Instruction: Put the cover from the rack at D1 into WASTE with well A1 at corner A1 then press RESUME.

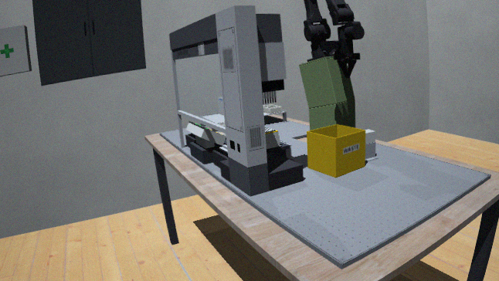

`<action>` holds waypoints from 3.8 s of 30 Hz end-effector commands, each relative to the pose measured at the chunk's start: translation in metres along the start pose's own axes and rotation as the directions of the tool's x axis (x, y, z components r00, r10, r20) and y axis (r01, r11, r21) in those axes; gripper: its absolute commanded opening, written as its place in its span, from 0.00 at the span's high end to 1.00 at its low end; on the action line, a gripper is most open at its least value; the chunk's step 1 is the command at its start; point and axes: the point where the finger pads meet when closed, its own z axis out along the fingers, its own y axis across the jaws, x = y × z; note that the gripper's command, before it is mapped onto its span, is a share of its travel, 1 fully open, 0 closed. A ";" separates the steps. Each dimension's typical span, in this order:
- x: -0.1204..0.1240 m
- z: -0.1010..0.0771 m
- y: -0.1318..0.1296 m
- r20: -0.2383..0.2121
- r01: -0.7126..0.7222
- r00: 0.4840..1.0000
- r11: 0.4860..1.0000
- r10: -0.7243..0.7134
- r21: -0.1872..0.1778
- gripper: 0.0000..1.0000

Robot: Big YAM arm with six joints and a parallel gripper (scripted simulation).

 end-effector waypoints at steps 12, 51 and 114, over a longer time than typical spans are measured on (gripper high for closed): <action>-0.003 0.022 0.004 0.002 -0.002 1.000 1.000 0.002 -0.007 1.00; -0.004 0.080 0.008 0.004 -0.002 1.000 1.000 0.002 -0.014 1.00; -0.003 0.173 0.003 0.003 0.000 1.000 1.000 0.000 -0.007 1.00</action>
